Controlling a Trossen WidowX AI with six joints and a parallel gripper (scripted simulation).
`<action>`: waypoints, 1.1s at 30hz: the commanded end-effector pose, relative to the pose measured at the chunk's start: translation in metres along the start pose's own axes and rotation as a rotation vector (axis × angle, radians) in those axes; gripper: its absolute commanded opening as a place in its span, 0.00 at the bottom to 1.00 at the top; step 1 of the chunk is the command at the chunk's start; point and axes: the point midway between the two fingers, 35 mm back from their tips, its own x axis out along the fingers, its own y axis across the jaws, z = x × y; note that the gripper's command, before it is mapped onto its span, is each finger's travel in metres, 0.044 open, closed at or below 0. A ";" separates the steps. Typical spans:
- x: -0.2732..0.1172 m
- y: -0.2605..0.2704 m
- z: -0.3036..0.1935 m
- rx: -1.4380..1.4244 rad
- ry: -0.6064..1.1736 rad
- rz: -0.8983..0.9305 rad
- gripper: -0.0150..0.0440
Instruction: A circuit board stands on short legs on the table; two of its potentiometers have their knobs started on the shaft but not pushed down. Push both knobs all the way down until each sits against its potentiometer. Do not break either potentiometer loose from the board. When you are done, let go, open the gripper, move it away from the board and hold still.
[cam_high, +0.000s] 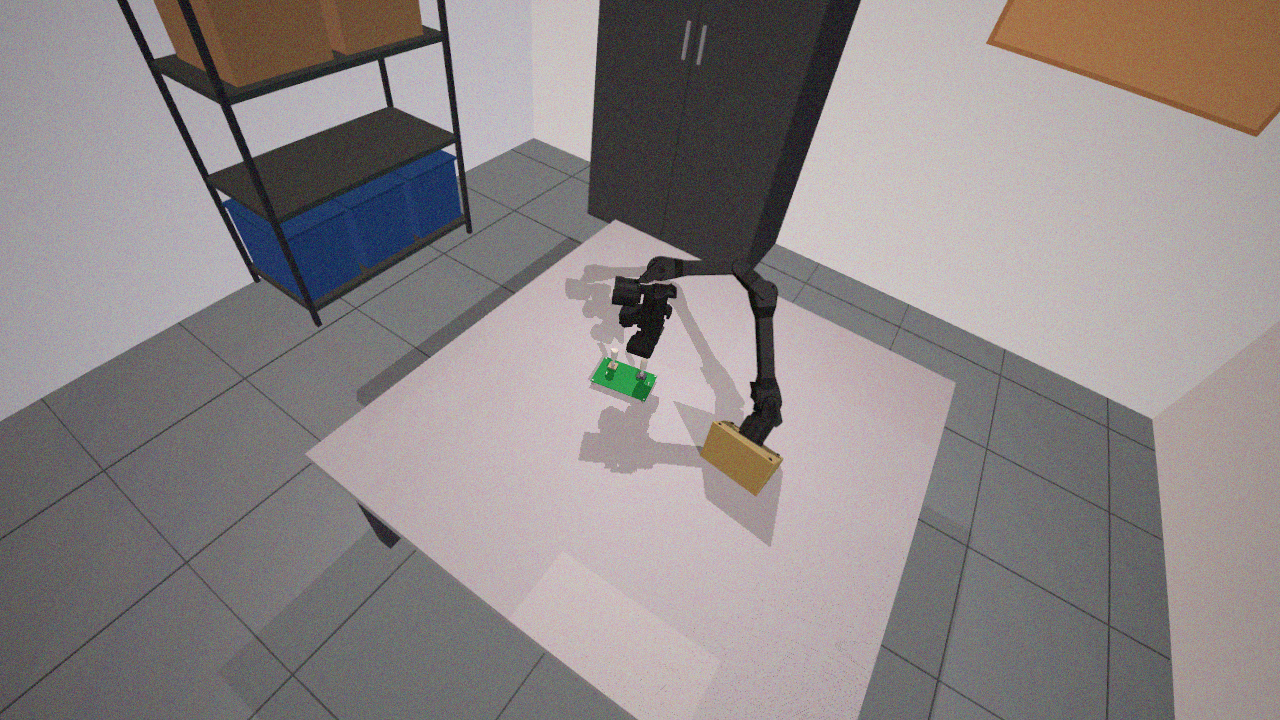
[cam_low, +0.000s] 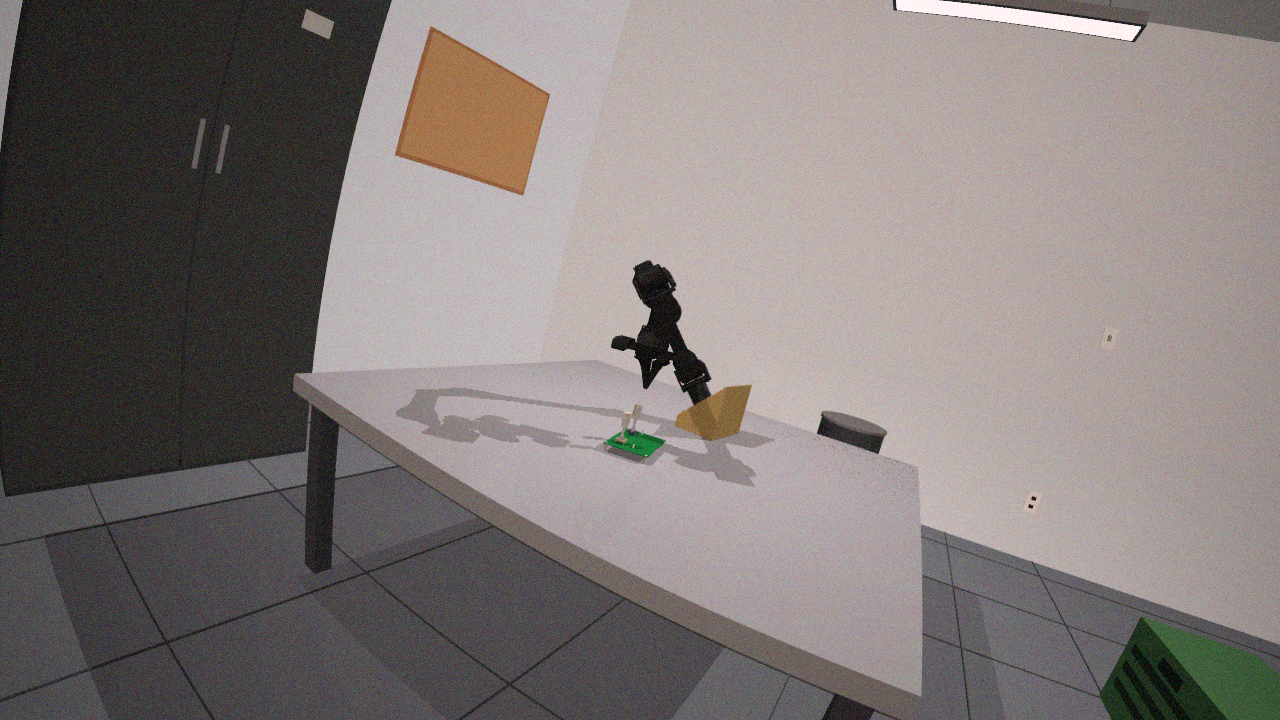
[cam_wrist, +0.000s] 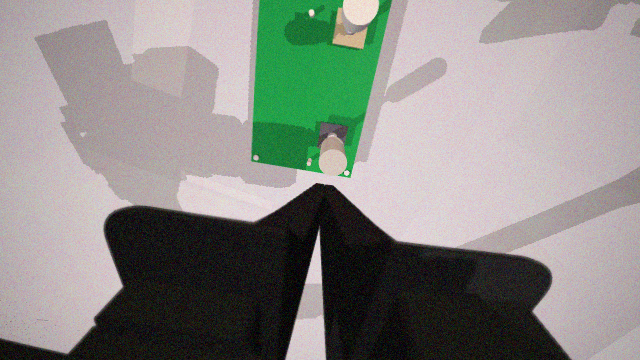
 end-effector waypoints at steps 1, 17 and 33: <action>0.014 -0.004 0.001 0.010 -0.001 -0.006 0.25; 0.032 -0.004 0.001 0.010 -0.001 -0.007 0.25; 0.038 -0.005 0.001 0.010 -0.001 -0.007 0.25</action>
